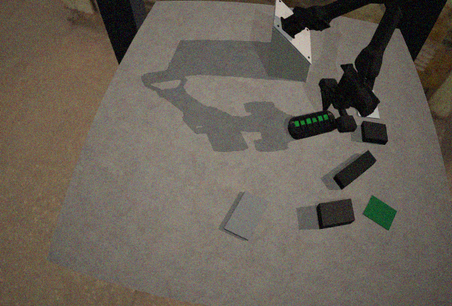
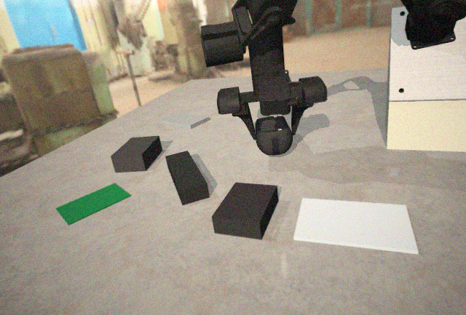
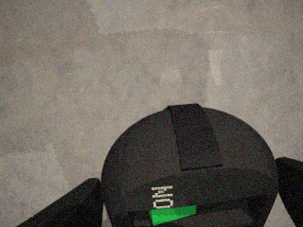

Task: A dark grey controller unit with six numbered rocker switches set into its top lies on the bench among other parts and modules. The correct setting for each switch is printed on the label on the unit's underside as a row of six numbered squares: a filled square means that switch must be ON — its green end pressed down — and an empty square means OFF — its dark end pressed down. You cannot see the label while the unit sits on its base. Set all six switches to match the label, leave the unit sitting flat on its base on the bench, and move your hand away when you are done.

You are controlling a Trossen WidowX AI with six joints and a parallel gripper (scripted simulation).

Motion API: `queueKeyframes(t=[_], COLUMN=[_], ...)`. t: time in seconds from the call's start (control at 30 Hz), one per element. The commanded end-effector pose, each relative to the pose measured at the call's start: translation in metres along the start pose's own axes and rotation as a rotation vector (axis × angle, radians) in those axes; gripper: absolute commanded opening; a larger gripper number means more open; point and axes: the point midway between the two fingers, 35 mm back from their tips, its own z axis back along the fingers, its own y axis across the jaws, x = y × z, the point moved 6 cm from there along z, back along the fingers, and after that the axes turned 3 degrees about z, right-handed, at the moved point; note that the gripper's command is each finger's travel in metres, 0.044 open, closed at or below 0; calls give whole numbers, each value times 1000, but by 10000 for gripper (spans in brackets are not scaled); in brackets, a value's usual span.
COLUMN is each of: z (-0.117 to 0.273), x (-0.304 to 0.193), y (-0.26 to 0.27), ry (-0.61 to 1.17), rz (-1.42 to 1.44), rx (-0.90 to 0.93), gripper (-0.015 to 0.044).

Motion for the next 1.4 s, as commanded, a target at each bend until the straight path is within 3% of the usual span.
queueKeyframes(t=[0.0,1.37], z=[6,29], x=[-3,-34], y=[-1,1], ry=[-4,-90], rz=[3,4], rx=[-10,-14], gripper=[335,335])
